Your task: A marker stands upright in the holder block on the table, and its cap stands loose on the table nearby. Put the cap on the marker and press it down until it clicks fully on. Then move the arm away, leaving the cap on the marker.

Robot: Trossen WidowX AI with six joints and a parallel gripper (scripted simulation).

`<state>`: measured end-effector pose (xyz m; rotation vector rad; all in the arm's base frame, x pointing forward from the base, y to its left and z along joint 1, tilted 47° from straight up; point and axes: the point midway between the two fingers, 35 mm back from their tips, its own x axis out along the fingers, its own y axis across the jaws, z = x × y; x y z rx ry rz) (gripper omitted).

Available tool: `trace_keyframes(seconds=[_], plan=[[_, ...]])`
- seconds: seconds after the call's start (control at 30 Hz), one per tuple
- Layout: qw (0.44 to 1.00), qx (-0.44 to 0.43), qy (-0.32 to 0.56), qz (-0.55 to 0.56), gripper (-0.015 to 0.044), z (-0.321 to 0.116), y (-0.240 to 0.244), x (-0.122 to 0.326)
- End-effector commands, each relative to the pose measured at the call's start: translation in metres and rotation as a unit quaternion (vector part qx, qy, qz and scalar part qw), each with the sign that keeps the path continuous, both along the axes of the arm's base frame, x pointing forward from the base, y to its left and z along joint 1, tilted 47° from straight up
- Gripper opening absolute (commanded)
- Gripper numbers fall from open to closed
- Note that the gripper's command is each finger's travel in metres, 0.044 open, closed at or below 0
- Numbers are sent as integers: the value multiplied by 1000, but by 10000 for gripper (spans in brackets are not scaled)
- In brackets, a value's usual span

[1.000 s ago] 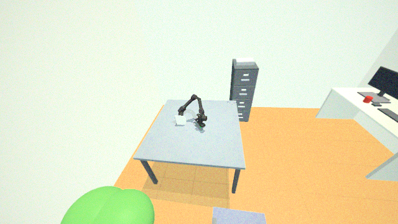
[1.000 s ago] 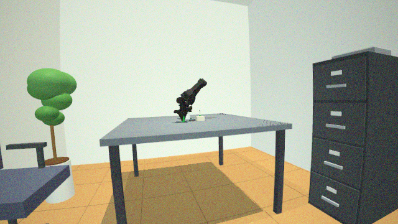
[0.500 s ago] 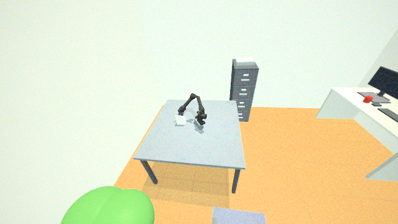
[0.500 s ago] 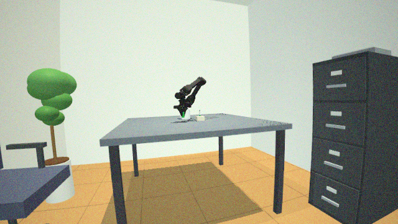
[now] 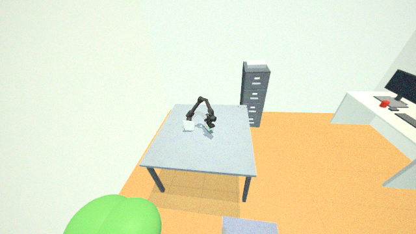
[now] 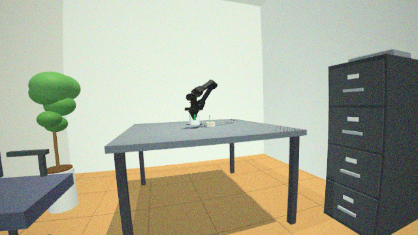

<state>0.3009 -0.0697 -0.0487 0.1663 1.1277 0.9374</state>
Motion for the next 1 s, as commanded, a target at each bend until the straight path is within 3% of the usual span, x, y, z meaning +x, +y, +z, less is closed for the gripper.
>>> trace_keyframes(seconds=[0.0, 0.97], plan=[[1000, 1, 1, -3, 0, 14, 4, 0], [1000, 2, 2, -3, 0, 100, 45, -11]])
